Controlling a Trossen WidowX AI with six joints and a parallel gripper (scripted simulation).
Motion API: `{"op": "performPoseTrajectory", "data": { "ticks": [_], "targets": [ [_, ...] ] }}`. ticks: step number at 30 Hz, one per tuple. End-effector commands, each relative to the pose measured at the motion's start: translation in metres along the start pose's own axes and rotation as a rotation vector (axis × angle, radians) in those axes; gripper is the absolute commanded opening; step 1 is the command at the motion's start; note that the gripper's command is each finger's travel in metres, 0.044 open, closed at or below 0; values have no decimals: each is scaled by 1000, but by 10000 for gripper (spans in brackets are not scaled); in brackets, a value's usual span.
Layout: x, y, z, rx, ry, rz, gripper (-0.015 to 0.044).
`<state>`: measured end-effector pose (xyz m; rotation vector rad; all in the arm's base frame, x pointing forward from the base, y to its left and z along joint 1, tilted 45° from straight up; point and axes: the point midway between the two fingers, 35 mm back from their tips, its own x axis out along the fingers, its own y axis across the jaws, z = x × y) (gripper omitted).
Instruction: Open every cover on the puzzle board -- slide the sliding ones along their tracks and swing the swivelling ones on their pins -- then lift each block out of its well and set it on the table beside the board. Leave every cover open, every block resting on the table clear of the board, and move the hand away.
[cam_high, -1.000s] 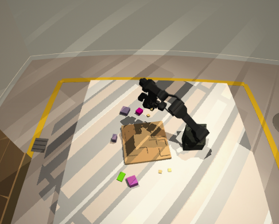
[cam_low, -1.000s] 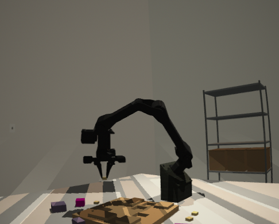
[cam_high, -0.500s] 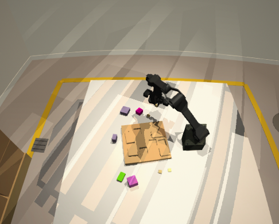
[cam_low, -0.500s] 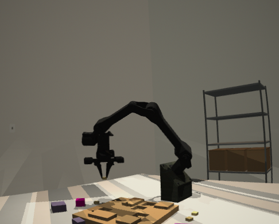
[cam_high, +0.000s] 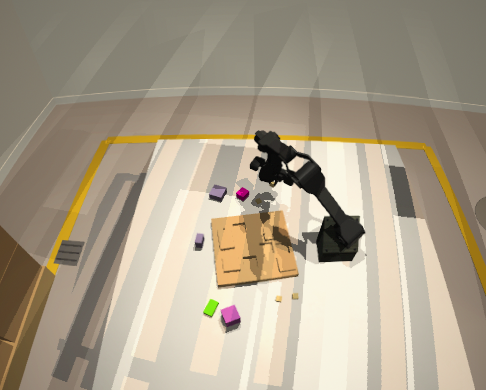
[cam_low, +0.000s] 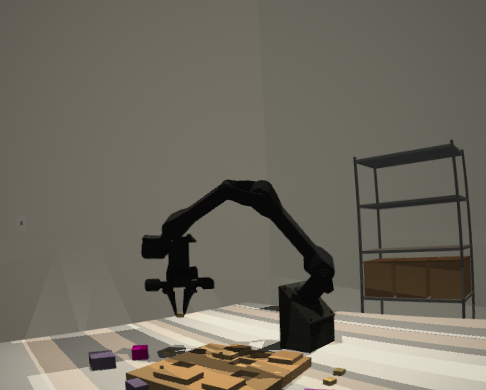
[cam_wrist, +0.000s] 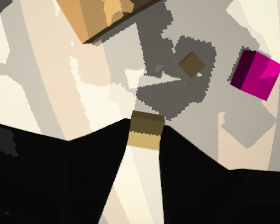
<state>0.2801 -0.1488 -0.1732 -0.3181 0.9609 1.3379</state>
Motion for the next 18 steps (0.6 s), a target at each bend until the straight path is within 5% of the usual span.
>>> {"op": "performPoseTrajectory", "data": {
  "ticks": [1, 18],
  "targets": [
    [11, 2, -1, 10, -8, 11, 80],
    [39, 1, 0, 10, -9, 10, 80]
  ]
}}
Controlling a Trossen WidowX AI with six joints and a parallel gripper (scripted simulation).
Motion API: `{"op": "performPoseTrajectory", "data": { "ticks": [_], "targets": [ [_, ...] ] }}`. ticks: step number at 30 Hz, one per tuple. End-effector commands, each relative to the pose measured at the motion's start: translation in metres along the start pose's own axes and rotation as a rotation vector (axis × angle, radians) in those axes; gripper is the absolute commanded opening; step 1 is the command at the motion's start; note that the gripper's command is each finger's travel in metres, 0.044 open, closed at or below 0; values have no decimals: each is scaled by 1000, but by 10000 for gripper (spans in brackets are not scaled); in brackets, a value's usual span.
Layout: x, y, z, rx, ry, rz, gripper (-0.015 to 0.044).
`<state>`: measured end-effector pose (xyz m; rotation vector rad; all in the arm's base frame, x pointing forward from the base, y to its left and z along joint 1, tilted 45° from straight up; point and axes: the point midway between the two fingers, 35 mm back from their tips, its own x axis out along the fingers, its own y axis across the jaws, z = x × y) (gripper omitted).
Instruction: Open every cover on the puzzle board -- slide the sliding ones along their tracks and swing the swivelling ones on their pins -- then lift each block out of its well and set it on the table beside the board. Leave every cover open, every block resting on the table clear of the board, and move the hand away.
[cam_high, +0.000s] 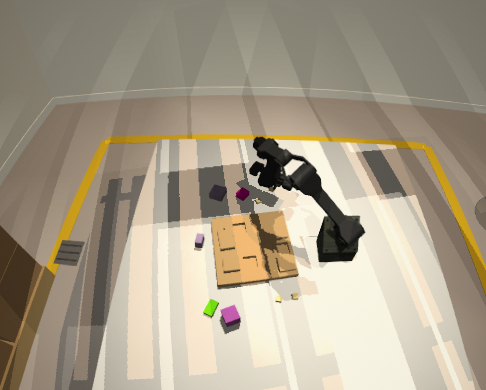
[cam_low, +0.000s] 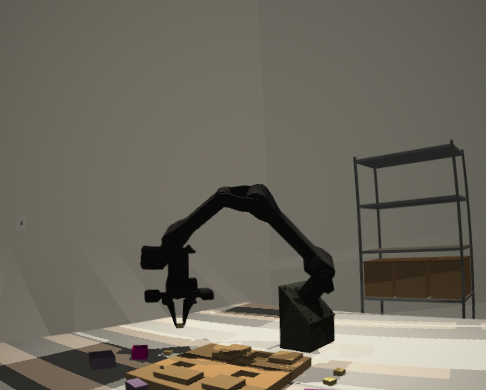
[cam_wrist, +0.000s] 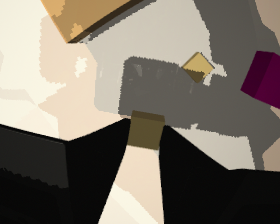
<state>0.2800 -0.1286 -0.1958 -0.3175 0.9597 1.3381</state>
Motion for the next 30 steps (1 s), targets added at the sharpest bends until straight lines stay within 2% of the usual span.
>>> {"op": "performPoseTrajectory", "data": {
  "ticks": [1, 30],
  "targets": [
    [10, 3, 0, 10, -8, 11, 80],
    [58, 7, 1, 9, -12, 12, 80]
  ]
}}
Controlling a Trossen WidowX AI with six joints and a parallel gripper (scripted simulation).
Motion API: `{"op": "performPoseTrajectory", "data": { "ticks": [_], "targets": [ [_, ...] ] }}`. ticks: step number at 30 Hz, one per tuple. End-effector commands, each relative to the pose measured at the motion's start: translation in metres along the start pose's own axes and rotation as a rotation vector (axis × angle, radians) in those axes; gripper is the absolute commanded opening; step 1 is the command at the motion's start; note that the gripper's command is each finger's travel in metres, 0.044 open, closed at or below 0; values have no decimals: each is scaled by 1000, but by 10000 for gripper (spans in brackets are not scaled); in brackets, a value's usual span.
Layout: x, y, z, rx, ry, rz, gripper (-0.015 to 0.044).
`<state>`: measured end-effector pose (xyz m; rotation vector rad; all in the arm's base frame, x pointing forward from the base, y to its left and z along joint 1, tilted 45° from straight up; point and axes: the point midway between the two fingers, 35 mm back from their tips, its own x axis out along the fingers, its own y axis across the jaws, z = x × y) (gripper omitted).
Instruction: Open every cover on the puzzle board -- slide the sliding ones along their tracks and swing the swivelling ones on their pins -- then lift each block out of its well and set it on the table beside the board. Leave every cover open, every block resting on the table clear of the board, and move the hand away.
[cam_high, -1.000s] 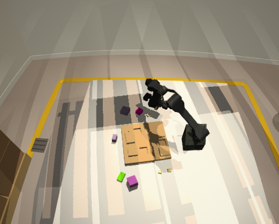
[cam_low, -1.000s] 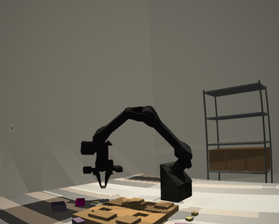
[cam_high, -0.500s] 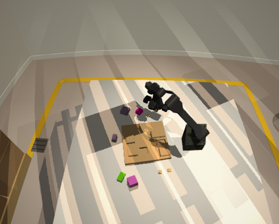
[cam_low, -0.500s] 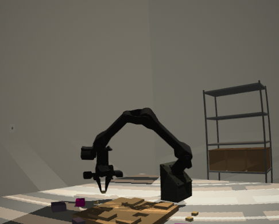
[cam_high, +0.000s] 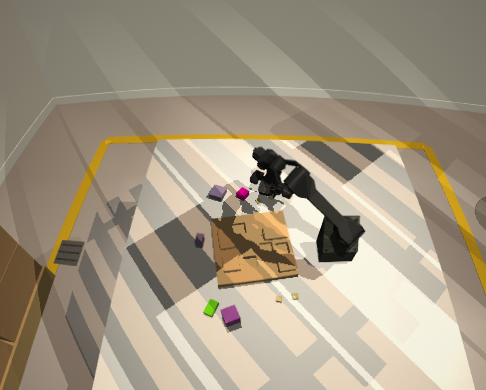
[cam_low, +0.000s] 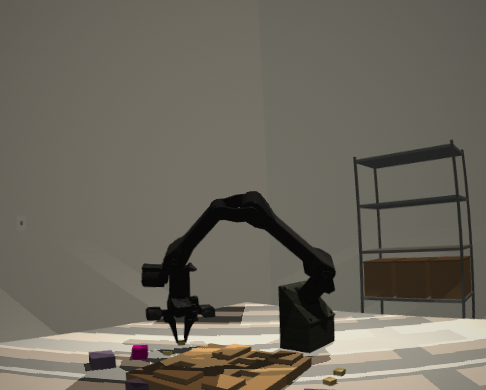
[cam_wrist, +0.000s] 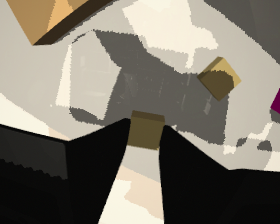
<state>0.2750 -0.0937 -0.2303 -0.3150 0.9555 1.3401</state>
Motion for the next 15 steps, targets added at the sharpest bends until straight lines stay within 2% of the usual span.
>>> {"op": "performPoseTrajectory", "data": {
  "ticks": [1, 12, 15],
  "targets": [
    [10, 5, 0, 10, -8, 11, 80],
    [17, 6, 0, 10, -8, 12, 80],
    [14, 4, 0, 3, -3, 7, 159]
  ]
}}
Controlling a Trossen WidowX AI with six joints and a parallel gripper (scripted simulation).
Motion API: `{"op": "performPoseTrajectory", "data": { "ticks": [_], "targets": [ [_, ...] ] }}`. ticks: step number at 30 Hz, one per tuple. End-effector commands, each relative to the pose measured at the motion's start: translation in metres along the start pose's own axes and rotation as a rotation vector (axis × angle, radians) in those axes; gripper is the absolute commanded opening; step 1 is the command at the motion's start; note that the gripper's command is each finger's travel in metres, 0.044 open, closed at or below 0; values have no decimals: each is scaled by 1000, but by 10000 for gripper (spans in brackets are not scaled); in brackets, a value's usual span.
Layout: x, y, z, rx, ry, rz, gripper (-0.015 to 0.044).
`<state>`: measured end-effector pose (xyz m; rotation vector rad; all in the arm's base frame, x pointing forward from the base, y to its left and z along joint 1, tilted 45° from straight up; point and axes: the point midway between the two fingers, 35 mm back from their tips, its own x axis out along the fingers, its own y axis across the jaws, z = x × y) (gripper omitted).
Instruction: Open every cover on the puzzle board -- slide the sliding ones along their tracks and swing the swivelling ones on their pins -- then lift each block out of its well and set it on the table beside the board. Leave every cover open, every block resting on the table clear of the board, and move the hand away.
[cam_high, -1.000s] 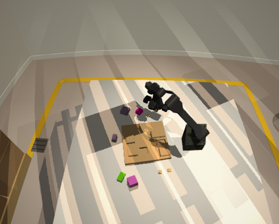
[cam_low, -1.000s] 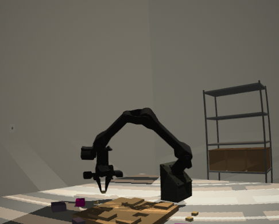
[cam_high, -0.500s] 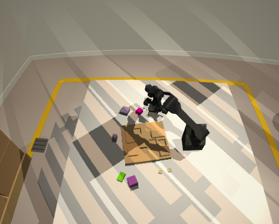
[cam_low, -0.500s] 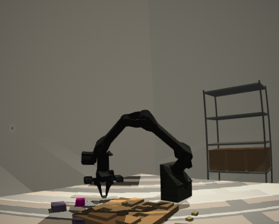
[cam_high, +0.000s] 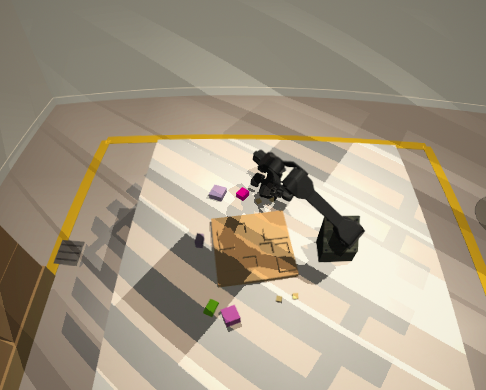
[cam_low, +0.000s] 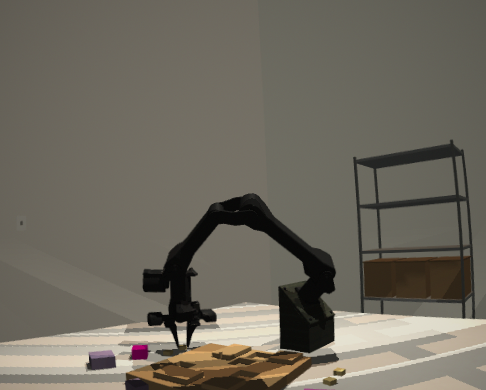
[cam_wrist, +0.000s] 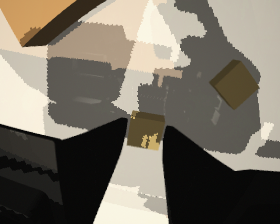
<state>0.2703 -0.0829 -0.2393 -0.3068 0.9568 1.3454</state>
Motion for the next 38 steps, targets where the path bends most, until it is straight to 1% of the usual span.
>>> {"op": "performPoseTrajectory", "data": {
  "ticks": [1, 10, 11, 33, 38],
  "targets": [
    [0, 0, 0, 0, 0, -1, 185],
    [-1, 0, 0, 0, 0, -1, 421],
    [-2, 0, 0, 0, 0, -1, 440],
    [-73, 1, -2, 8, -1, 2, 440],
    [-78, 0, -1, 7, 2, -2, 440]
  ]
}}
